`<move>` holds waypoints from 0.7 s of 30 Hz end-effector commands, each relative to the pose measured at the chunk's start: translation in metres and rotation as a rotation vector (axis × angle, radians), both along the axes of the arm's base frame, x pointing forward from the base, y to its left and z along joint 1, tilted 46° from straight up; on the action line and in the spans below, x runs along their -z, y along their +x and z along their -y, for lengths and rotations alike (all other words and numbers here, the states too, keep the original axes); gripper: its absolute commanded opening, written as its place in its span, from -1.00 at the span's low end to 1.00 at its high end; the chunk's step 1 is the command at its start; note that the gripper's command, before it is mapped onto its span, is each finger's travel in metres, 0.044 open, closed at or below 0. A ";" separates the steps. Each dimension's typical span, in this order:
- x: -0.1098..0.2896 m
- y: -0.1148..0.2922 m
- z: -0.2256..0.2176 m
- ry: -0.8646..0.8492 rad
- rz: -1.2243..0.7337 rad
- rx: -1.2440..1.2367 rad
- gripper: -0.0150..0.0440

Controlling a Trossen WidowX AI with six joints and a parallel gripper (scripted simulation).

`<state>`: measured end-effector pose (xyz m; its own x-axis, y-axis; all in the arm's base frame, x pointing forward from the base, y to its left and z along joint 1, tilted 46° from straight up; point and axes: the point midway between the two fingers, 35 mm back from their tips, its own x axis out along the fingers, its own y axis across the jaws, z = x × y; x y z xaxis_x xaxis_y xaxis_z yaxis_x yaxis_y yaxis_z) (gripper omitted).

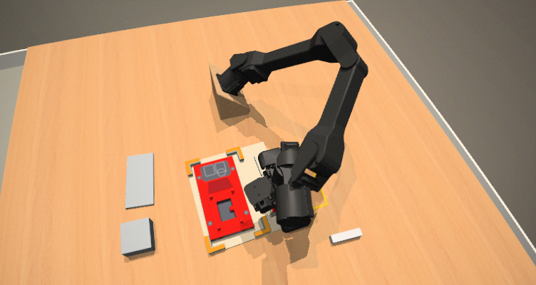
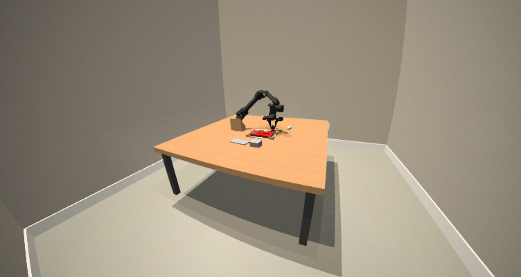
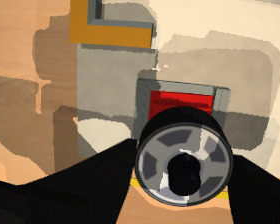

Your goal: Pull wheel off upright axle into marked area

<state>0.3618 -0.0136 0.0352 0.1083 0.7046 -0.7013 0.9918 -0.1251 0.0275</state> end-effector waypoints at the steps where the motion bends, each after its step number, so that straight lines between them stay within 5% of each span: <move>1: -0.003 -0.001 0.004 -0.002 0.001 0.006 -0.49; 21: -0.008 -0.001 0.009 -0.002 0.000 0.007 -0.49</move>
